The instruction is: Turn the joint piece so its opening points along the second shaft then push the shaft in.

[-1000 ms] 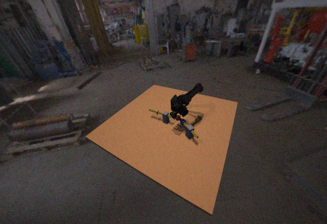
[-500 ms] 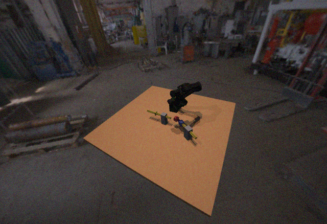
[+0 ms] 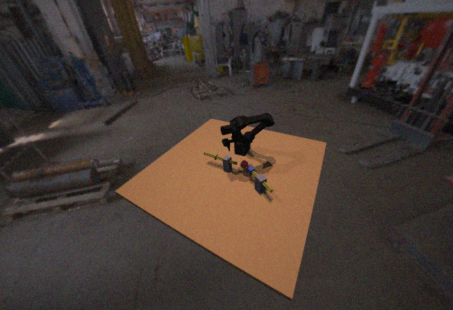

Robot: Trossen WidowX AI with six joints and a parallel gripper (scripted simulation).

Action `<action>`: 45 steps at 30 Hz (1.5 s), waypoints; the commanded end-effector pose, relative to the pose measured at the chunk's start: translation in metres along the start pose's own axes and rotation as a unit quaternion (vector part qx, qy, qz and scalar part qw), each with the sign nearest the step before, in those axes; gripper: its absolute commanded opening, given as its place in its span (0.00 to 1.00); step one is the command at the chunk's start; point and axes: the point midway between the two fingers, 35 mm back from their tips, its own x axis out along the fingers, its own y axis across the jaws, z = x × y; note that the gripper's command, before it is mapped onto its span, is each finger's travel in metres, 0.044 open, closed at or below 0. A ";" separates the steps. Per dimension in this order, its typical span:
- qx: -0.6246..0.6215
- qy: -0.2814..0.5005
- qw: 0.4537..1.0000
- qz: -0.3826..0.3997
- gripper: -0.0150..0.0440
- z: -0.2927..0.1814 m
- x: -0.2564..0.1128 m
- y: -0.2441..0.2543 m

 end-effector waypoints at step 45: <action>0.573 0.019 0.819 -0.011 1.00 -0.002 0.014 0.000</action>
